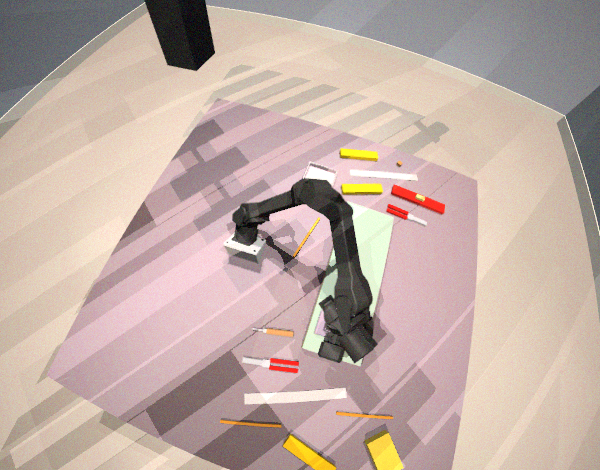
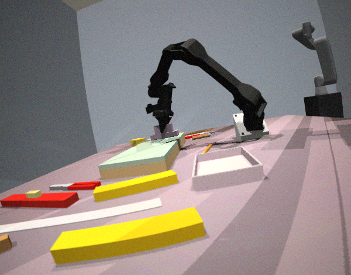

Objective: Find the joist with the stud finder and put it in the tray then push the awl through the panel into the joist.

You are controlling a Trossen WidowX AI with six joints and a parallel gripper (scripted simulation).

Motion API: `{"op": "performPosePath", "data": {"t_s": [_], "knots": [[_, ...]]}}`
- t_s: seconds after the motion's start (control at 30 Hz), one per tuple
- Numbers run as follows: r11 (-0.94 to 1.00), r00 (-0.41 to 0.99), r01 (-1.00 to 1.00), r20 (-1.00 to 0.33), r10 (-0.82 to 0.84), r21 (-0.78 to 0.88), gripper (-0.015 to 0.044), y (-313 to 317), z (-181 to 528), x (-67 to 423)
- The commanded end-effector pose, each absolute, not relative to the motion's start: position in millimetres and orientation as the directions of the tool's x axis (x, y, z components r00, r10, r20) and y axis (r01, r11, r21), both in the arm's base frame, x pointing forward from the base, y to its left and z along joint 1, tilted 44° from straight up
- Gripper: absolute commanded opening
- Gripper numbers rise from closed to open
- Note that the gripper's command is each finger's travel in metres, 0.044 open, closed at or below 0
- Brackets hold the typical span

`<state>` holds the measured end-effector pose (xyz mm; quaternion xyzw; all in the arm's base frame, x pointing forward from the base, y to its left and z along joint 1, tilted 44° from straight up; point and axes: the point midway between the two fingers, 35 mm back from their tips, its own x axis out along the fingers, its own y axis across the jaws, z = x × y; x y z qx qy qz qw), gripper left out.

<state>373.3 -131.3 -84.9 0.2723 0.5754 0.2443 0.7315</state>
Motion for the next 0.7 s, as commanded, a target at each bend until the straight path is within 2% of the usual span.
{"op": "performPosePath", "data": {"t_s": [0.0,0.67], "knots": [[0.726,0.218,-0.048,-0.702,0.677,0.685,0.0000,-117,-72,374],[0.724,0.217,-0.047,-0.700,0.680,0.688,0.0000,-68,-27,371]]}}
